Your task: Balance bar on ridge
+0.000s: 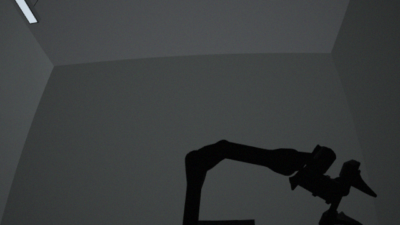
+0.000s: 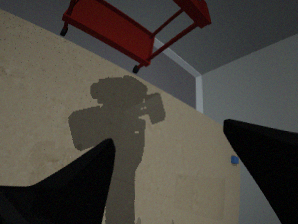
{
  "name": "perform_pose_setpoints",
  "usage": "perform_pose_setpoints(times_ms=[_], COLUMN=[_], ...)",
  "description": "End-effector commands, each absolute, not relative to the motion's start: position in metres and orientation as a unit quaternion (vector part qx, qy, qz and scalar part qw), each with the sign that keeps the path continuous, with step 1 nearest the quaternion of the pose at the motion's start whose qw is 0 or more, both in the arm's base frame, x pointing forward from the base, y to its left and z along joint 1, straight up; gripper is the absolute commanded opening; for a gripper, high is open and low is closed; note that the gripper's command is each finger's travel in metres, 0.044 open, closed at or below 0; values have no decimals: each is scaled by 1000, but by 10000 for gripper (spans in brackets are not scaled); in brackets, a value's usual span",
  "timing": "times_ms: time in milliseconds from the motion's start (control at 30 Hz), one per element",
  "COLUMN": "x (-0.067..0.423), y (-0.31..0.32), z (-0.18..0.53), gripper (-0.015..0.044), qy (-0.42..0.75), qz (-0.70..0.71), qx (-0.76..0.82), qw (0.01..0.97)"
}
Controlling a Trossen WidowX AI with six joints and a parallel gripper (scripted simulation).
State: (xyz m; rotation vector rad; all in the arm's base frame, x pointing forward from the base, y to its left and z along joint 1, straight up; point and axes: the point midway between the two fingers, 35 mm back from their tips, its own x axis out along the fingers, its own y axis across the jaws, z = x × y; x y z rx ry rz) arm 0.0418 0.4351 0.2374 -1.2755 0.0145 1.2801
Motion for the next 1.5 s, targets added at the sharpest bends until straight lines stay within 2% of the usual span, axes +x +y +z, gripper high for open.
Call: perform_pose_setpoints(times_ms=[0,67,100,633,1467], x=[42,46,50,141,260], y=[435,434,433,405,320], z=[237,237,237,223,205], gripper=[374,321,315,315,315], qy=[6,8,10,60,143], qz=[556,554,552,502,455], qx=[-555,-558,-560,-599,-679], qw=[619,618,618,621,558])
